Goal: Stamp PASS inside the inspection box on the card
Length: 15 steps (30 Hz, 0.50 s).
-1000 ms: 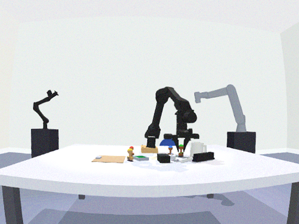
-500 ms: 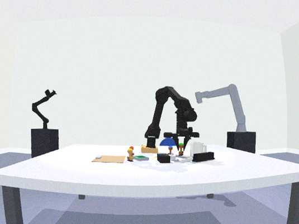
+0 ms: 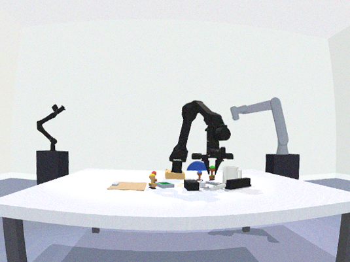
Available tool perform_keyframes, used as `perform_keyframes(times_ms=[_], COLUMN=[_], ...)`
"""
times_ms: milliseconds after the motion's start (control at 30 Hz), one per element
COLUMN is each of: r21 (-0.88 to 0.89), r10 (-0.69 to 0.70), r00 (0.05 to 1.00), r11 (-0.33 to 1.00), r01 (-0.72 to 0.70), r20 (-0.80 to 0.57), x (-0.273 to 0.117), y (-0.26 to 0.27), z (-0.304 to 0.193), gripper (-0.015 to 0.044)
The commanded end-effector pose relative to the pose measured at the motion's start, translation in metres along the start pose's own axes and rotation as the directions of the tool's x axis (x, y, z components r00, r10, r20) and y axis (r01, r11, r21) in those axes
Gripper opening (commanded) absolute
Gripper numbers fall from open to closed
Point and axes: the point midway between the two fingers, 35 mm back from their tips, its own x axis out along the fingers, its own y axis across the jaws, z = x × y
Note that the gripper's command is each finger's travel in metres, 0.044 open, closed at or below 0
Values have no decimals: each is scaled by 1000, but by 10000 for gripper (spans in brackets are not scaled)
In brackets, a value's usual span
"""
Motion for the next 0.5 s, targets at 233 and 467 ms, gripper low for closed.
perform_keyframes(times_ms=[233,467], r21=[-3,-3], r10=[-1,-2], r00=[1000,1000], r11=[1000,1000], r01=[1,2], r20=[3,3], x=[-7,-10], y=[0,0], z=[1,1], gripper=[0,0])
